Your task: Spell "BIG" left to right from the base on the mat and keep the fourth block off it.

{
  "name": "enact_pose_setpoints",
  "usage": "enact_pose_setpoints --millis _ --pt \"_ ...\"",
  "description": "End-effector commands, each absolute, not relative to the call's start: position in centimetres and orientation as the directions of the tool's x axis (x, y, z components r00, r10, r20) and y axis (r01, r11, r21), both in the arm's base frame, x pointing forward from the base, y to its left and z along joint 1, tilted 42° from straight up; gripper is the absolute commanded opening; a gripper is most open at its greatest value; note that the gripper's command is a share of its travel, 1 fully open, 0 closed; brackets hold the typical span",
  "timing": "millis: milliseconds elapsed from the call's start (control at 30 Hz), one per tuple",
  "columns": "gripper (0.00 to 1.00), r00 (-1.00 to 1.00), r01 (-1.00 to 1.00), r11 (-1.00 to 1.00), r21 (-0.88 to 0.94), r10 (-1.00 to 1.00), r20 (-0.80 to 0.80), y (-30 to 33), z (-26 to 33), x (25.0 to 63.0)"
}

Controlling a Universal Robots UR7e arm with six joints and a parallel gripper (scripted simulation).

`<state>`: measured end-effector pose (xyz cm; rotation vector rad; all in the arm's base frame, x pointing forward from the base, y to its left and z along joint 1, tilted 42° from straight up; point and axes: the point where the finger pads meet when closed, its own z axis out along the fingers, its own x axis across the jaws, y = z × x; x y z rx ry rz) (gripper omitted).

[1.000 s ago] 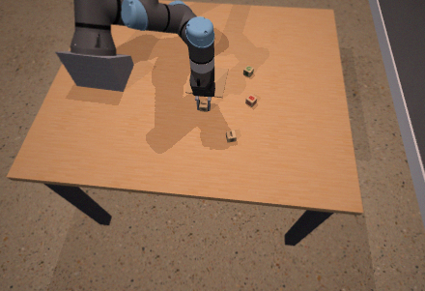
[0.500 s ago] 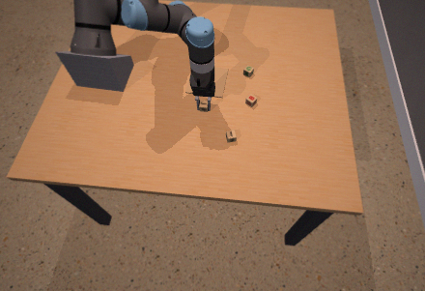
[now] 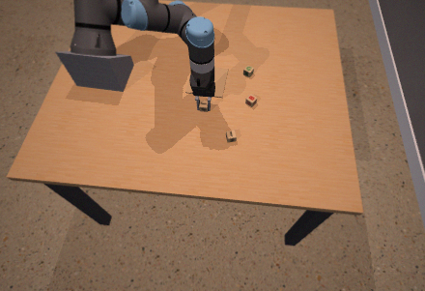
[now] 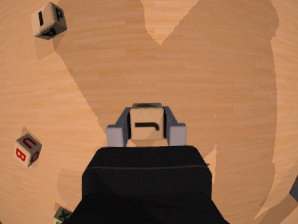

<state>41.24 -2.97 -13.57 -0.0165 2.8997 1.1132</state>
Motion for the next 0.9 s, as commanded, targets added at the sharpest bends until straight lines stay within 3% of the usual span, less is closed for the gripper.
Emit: enact_pose_setpoints --millis 0,267,400,467,500,567,600,867 --pt "0.57 -0.999 -0.022 0.742 0.67 0.003 -0.036 -2.85 -13.62 41.19" --pt "0.63 -0.999 -0.022 0.742 0.67 0.003 -0.036 -2.85 -13.62 41.19" --pt "0.75 -0.999 -0.022 0.742 0.67 0.003 -0.036 -2.85 -13.62 41.19" --pt "0.75 -0.999 -0.022 0.742 0.67 0.003 -0.036 -2.85 -13.62 41.19" --pt "0.81 -0.999 -0.022 0.742 0.67 0.003 -0.036 -2.85 -13.62 41.19" --pt "0.81 -0.999 -0.022 0.742 0.67 0.003 -0.036 -2.85 -13.62 41.19" --pt "0.87 -0.999 -0.022 0.742 0.67 0.003 -0.036 -2.85 -13.62 41.19" --pt "0.87 -0.999 -0.022 0.742 0.67 0.003 -0.036 -2.85 -13.62 41.19"
